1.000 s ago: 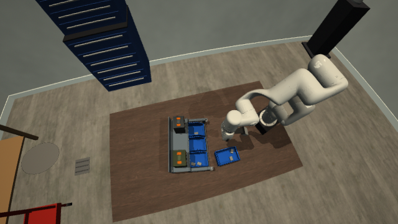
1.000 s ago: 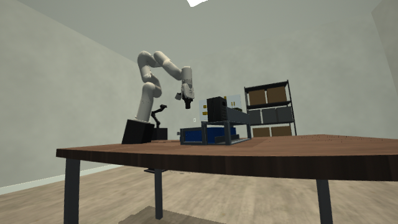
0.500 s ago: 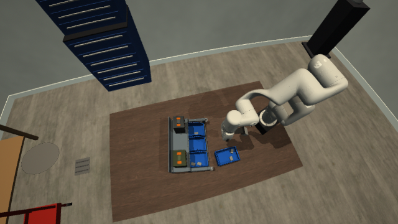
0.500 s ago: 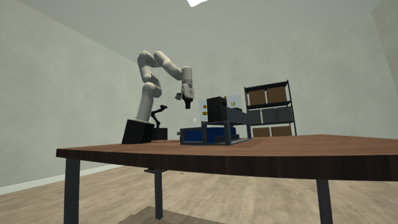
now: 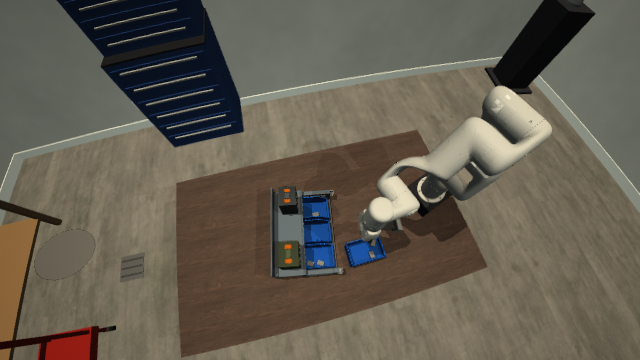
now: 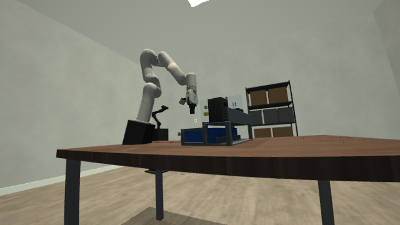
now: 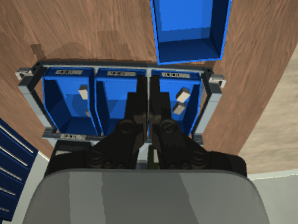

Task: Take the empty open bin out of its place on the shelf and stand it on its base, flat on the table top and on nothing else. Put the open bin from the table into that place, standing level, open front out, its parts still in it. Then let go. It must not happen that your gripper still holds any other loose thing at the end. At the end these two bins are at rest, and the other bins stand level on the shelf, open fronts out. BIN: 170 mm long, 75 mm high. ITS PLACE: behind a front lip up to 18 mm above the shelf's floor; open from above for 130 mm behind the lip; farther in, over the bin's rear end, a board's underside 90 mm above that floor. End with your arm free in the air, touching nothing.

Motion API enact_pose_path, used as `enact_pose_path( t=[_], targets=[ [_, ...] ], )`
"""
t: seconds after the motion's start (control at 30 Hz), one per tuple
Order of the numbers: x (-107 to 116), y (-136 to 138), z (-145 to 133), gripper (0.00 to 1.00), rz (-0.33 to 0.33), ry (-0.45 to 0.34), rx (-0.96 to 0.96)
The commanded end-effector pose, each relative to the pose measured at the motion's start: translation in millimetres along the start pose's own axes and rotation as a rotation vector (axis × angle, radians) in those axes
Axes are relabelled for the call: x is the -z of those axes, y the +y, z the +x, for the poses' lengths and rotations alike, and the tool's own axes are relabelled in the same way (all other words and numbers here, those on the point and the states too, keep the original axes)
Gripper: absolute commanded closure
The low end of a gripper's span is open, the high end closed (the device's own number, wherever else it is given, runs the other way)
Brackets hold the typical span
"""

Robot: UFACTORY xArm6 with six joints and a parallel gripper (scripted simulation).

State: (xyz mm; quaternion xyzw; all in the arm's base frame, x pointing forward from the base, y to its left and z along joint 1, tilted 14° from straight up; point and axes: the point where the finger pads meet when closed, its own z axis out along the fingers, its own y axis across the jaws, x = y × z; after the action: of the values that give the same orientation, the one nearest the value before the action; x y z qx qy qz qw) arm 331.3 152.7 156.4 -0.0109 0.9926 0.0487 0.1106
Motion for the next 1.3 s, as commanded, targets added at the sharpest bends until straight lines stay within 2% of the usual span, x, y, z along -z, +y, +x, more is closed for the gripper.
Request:
enact_pose_path(
  t=[0.0,0.17,0.37,1.17,1.2,1.27],
  targets=[
    [-20.2,38.5,4.3,1.0,0.004,-0.004,0.044],
    [-39.3,78.5,21.2,1.0,-0.004,-0.004,0.098],
    [-46.9,94.7,30.2,1.0,-0.009,-0.004,0.121],
    [-48.3,97.7,32.0,1.0,-0.01,-0.004,0.125],
    [-48.3,97.7,32.0,0.74,-0.01,-0.004,0.125],
    [-48.3,97.7,32.0,0.74,-0.01,-0.004,0.125]
  ],
)
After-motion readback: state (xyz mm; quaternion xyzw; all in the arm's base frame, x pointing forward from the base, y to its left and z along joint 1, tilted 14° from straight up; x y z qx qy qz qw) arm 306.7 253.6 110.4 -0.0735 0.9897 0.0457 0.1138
